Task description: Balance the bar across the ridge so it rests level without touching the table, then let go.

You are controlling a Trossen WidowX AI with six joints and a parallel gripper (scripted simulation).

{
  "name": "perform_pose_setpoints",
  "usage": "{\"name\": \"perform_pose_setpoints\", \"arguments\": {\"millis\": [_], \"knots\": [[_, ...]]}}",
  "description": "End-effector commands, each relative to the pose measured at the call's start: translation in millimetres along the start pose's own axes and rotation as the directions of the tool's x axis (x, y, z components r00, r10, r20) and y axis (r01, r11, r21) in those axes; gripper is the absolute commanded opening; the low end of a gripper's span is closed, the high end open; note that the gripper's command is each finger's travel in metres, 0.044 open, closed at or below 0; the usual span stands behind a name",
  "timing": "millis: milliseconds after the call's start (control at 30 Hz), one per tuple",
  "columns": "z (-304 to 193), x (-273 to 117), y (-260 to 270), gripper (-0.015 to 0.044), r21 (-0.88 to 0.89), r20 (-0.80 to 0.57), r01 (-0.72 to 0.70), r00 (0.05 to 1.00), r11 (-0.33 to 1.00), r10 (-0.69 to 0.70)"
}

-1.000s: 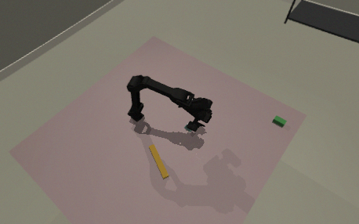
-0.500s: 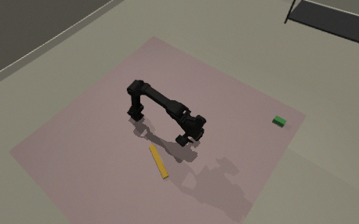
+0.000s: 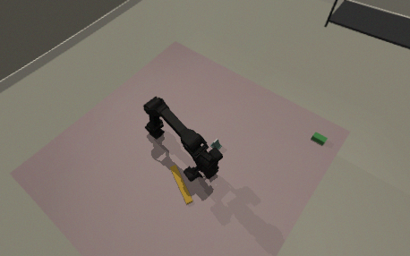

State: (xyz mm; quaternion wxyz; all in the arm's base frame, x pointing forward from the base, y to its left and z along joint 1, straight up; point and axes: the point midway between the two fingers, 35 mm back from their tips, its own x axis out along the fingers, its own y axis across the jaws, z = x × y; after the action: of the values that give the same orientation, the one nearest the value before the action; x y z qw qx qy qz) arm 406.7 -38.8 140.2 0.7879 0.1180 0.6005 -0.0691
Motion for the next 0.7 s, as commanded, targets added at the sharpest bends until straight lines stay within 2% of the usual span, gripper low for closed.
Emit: {"name": "perform_pose_setpoints", "arguments": {"millis": [0,533,667], "knots": [[-2,1,-26,0.0315,0.026,-0.035,0.035,0.999,0.999,-0.035],[-28,-2,-121,0.0315,0.128,-0.205,0.134,0.973,0.983,-0.106],[-31,-3,-129,0.0315,0.138,-0.220,0.141,0.970,0.980,-0.108]]}}
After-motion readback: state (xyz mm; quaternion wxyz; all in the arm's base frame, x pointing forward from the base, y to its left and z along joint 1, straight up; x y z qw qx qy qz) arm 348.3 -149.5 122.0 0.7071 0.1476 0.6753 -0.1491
